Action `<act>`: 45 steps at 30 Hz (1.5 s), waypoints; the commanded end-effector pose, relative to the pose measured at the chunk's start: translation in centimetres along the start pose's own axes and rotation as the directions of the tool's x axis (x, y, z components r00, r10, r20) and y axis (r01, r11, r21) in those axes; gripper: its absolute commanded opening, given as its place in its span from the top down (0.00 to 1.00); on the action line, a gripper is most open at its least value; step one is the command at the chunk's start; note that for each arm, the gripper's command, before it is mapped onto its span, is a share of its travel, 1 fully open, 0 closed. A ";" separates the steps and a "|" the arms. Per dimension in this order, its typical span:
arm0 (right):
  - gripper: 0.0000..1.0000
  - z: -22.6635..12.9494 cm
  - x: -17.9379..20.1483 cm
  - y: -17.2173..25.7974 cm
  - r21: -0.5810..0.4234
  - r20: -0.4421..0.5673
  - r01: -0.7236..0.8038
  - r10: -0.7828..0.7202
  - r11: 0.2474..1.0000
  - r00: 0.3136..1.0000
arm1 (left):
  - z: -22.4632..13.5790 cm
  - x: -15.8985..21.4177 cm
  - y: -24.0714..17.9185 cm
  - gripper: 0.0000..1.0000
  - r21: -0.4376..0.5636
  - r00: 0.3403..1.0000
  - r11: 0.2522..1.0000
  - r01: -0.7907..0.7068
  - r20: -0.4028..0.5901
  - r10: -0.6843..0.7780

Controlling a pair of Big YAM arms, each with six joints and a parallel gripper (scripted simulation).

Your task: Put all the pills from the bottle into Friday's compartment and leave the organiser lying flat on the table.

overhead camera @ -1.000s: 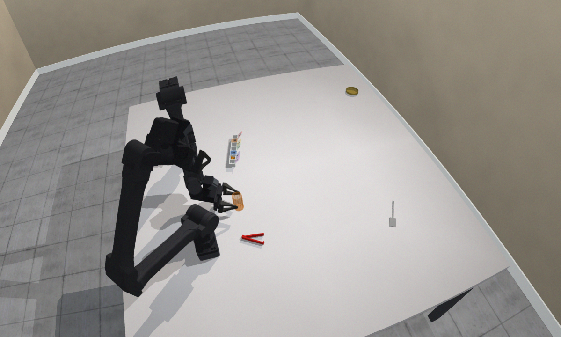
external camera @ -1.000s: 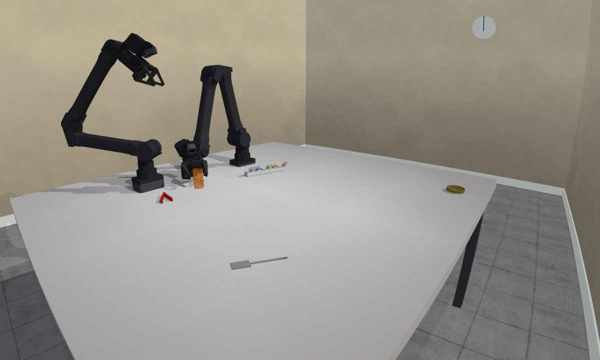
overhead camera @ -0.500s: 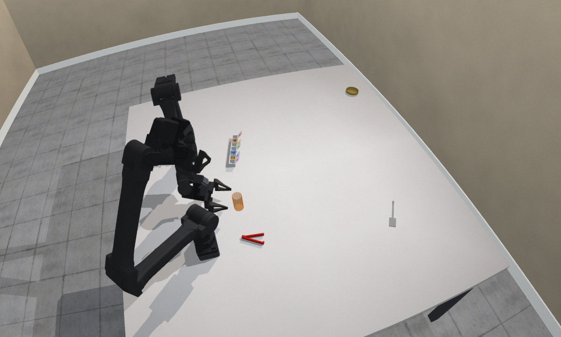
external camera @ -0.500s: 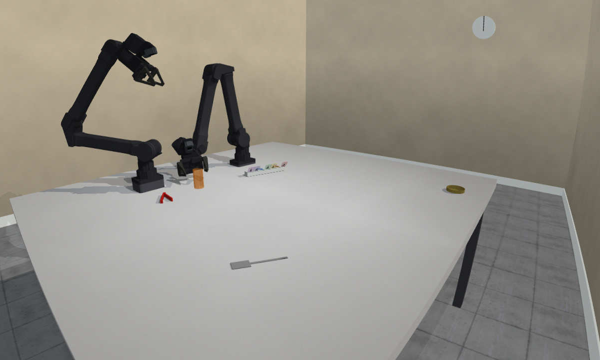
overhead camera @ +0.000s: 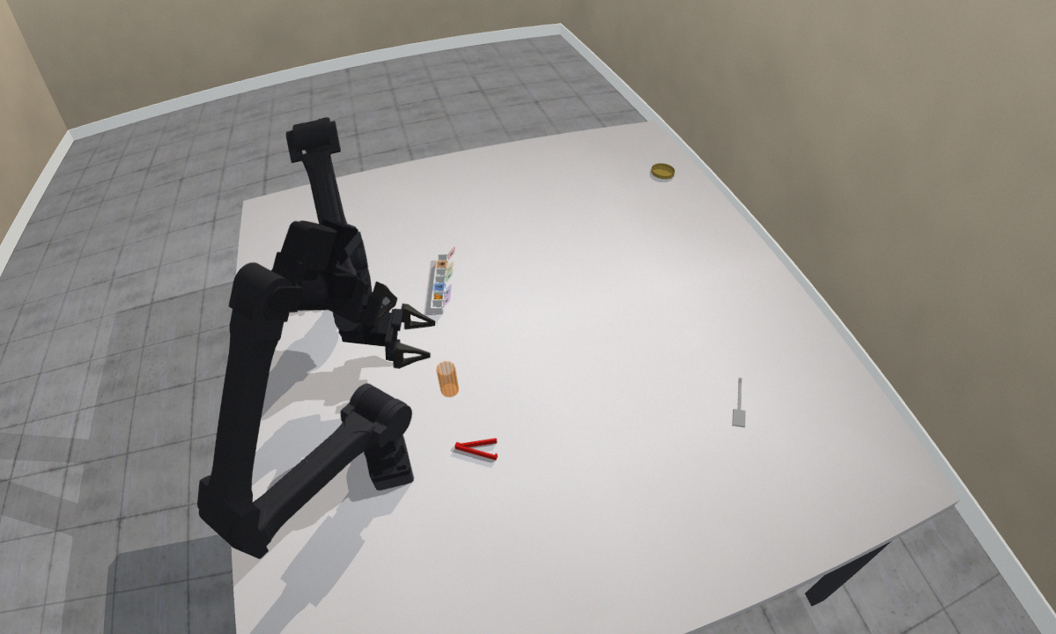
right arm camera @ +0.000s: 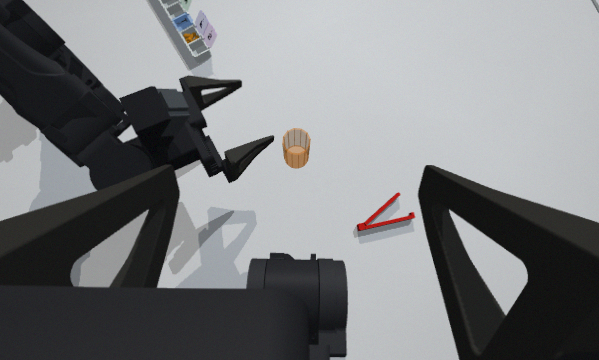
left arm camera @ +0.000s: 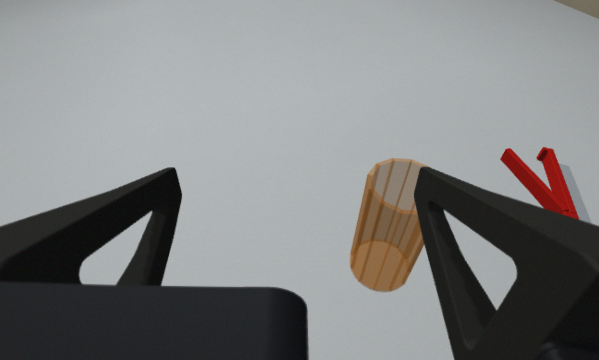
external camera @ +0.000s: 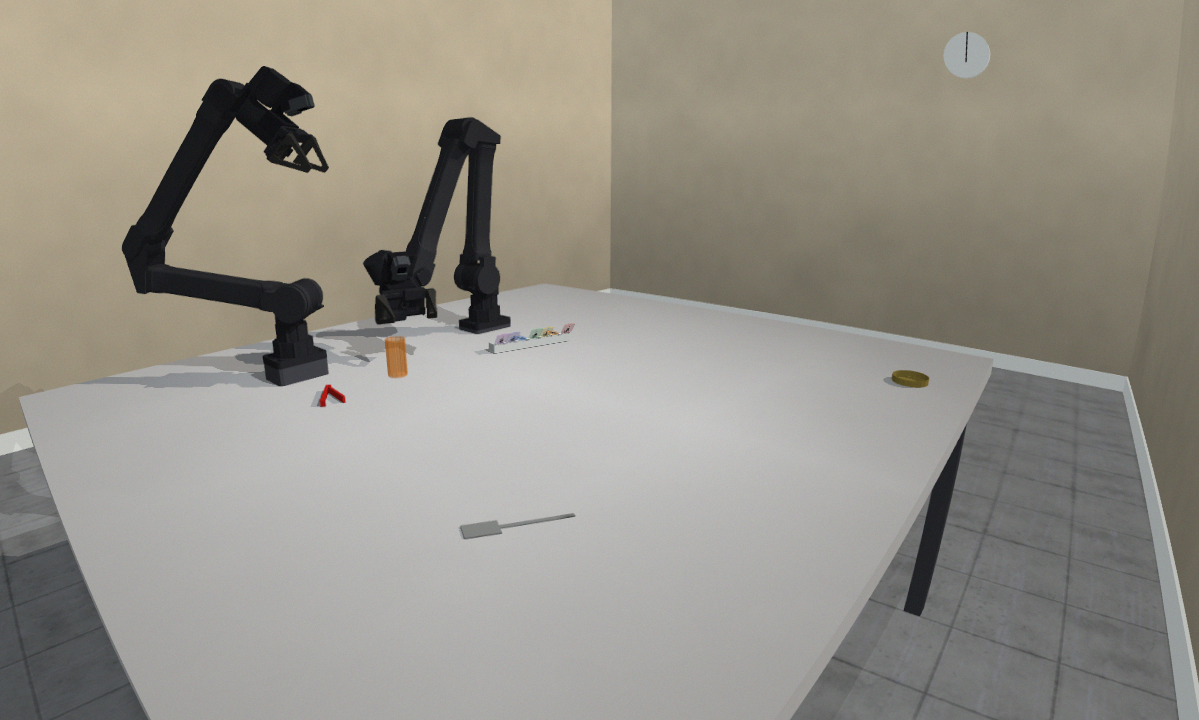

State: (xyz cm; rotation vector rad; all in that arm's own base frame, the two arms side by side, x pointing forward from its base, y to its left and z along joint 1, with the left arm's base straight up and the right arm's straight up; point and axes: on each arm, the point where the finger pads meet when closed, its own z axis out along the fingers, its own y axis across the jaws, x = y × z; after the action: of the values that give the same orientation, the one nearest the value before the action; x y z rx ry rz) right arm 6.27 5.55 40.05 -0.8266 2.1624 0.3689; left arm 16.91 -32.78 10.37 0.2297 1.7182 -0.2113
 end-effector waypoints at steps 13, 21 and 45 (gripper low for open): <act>0.00 -1.8 -1.4 -0.1 0.003 0.051 -0.007 0.007 1.000 0.999 | 2.1 -5.3 5.7 0.00 -0.041 0.999 0.999 0.031 -0.025 -0.032; 0.00 -1.8 -1.4 -0.1 0.003 0.051 -0.007 0.007 1.000 0.999 | 1.8 -5.3 7.1 0.00 -0.045 0.995 0.998 0.038 -0.092 -0.042; 0.00 -1.8 -1.4 -0.1 0.003 0.051 -0.007 0.007 1.000 0.999 | 0.0 -3.5 15.5 0.00 -0.040 0.906 0.999 -0.019 -0.423 0.000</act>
State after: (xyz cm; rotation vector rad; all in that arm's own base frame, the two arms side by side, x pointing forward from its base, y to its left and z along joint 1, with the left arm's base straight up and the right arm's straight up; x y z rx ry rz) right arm 6.27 5.55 40.05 -0.8264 2.1624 0.3687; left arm 20.89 -20.13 12.43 0.2924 2.0640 -0.1283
